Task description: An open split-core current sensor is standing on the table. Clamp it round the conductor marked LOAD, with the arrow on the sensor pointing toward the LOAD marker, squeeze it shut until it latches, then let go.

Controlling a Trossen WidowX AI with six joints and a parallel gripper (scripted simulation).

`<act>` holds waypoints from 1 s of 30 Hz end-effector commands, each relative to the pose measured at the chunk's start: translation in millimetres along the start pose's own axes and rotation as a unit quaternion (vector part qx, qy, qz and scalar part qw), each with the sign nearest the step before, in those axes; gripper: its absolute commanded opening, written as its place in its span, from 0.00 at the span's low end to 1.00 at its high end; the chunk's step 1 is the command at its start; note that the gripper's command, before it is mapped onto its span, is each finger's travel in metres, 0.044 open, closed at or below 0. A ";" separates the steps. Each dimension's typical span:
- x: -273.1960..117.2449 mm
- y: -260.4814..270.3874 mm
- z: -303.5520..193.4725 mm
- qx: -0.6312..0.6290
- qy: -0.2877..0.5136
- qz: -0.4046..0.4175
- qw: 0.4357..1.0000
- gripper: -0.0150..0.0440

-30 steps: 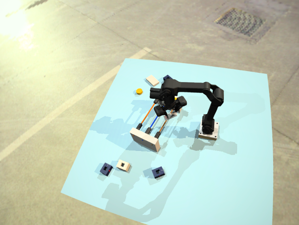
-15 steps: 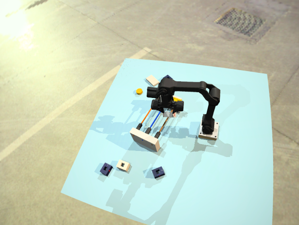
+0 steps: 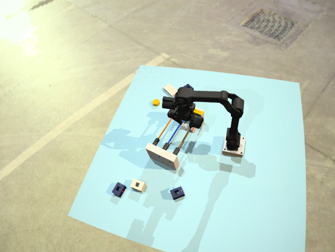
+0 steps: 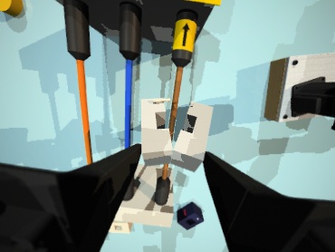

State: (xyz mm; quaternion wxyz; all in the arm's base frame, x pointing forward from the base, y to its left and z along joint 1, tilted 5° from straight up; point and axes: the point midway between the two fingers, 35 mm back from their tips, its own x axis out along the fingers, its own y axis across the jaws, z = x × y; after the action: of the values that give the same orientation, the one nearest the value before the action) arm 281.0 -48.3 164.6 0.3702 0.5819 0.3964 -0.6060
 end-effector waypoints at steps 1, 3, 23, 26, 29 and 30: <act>5.7 1.2 -0.2 0.005 0.000 -0.002 1.000 0.25; 9.0 1.4 -0.2 0.005 0.000 -0.002 1.000 0.25; 42.0 1.5 -0.3 0.005 0.000 -0.002 1.000 0.25; 47.0 1.2 -0.2 0.005 0.000 -0.002 1.000 0.25; 51.9 0.7 -0.1 0.005 0.000 -0.002 1.000 0.25; 53.6 0.6 -0.1 0.005 0.000 -0.002 1.000 0.25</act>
State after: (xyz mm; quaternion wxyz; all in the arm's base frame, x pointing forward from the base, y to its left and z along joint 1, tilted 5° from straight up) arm 280.9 -48.2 116.8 0.3687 0.5835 0.3940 -0.6068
